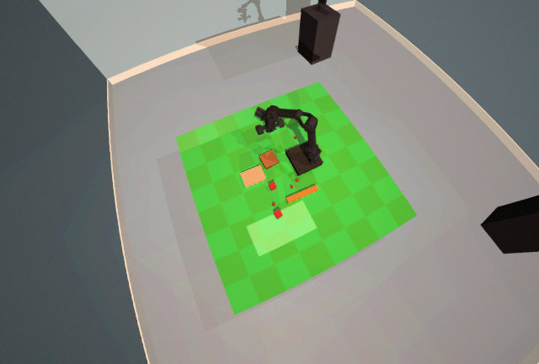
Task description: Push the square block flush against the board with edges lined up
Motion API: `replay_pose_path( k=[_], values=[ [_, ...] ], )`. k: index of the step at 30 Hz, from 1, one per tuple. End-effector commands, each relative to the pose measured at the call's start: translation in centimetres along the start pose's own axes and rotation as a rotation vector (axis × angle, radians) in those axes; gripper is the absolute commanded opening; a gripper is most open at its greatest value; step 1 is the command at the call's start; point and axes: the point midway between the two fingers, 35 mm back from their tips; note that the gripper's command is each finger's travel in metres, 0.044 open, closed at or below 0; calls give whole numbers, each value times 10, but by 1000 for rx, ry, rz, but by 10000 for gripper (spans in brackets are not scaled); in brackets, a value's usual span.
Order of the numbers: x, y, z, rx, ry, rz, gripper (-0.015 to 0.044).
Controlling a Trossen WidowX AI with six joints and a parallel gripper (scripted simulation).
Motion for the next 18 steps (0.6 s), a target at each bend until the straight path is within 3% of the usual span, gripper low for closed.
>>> replay_pose_path(
  k=[1, 9, 13, 18],
  values=[
    [40, -53, 28, 101, -7, -93, 0],
    [49, -68, 37, 125, -12, -118, 0],
    [48, -75, 85, 130, -16, -118, 0],
    [48, -75, 88, 130, -16, -118, 0]
  ],
)
Point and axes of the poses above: the point midway between the two fingers, 35 mm back from their tips, its own z axis out along the fingers, its own x axis across the jaws, y = z × x, and after that the axes turned 6 degrees about -z, right-handed
